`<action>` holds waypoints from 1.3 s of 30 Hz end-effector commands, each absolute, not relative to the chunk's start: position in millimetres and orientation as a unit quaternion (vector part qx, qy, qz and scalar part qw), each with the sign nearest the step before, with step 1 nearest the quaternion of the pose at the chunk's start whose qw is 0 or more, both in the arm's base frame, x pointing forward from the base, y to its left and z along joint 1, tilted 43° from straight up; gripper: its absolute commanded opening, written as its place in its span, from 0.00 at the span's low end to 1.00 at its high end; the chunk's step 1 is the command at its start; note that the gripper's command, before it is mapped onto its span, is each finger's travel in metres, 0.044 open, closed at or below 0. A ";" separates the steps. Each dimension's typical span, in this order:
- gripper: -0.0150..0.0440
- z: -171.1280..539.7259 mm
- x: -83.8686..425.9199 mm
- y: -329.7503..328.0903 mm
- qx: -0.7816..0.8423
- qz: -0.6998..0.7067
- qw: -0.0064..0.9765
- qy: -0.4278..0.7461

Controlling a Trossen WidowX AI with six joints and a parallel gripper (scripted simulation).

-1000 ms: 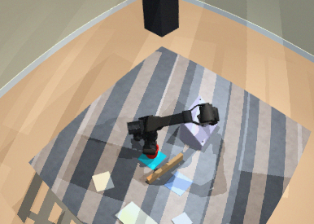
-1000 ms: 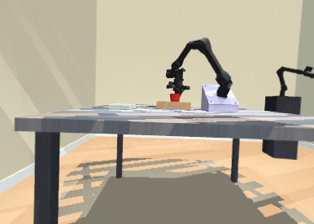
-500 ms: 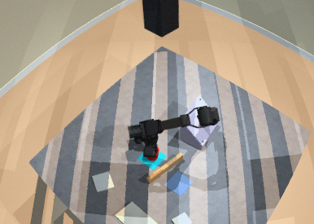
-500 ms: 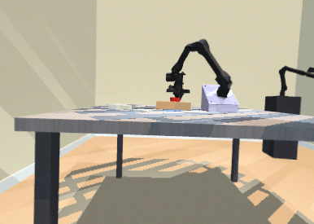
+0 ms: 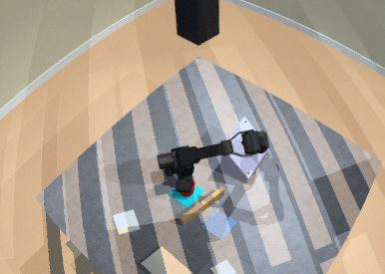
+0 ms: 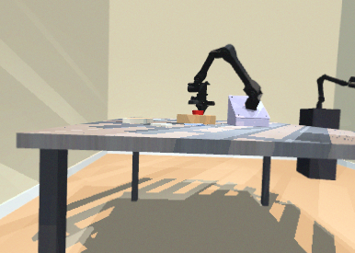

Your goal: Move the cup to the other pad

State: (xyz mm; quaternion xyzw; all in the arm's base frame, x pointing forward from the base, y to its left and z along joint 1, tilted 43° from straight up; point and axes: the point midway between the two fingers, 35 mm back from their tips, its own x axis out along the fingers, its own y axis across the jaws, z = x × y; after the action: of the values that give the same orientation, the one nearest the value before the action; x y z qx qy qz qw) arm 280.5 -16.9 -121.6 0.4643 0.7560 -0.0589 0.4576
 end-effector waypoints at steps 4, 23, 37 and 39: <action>0.47 -121.1 281.0 -17.2 0.464 -0.059 0.458 0.756; 0.47 -103.4 285.0 -33.5 0.465 -0.060 0.457 0.756; 0.47 -83.4 285.5 -50.6 0.466 -0.060 0.456 0.756; 0.47 -82.4 284.7 -51.2 0.466 -0.060 0.456 0.756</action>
State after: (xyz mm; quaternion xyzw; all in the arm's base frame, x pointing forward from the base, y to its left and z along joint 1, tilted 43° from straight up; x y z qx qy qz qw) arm 283.5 -47.4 -87.0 0.4685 0.7573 -0.0603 0.4509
